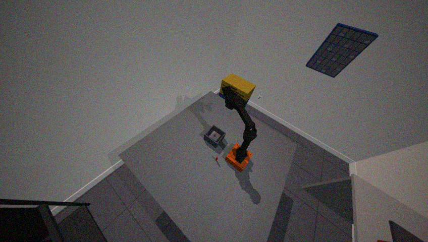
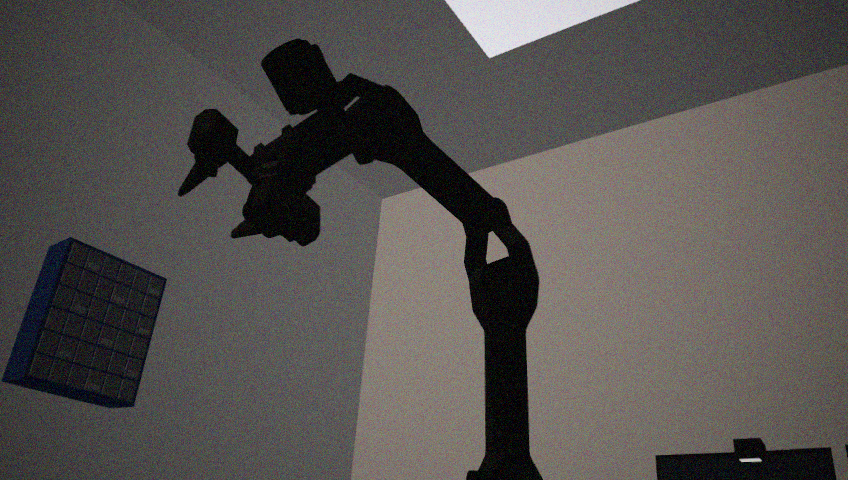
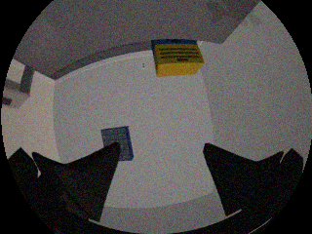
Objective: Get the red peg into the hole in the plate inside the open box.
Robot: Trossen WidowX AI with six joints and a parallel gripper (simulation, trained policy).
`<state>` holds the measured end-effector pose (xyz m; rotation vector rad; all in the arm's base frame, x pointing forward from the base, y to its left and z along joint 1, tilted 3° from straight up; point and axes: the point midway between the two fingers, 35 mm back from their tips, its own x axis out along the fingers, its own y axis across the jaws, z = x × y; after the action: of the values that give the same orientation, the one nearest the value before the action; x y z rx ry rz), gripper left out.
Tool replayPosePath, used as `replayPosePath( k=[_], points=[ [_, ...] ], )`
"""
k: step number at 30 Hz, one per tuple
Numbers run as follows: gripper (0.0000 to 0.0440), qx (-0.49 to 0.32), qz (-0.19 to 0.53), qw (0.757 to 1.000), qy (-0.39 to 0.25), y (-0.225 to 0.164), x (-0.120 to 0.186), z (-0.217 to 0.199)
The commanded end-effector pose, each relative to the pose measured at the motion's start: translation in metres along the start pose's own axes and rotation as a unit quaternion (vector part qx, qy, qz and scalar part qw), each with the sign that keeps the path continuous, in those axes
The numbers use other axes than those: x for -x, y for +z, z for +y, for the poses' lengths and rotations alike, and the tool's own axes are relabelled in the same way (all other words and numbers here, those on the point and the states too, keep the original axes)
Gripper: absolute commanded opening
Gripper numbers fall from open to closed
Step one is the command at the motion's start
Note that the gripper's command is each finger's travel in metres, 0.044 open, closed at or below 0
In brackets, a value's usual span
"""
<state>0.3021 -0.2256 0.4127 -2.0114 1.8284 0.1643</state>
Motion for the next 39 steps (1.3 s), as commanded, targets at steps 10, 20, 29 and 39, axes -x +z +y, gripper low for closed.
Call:
replayPosePath(
  k=[10, 20, 29, 39],
  points=[
    [0.0440, -0.148, -0.059, 0.986, -0.058, 0.040, 0.026, -0.020],
    [0.0440, -0.286, -0.151, 0.943, -0.075, 0.095, 0.066, -0.022],
    [0.0440, -0.400, -0.233, 0.885, -0.043, 0.146, 0.099, -0.011],
    [0.0440, -0.510, -0.299, 0.806, 0.039, 0.202, 0.131, 0.015]
  ],
)
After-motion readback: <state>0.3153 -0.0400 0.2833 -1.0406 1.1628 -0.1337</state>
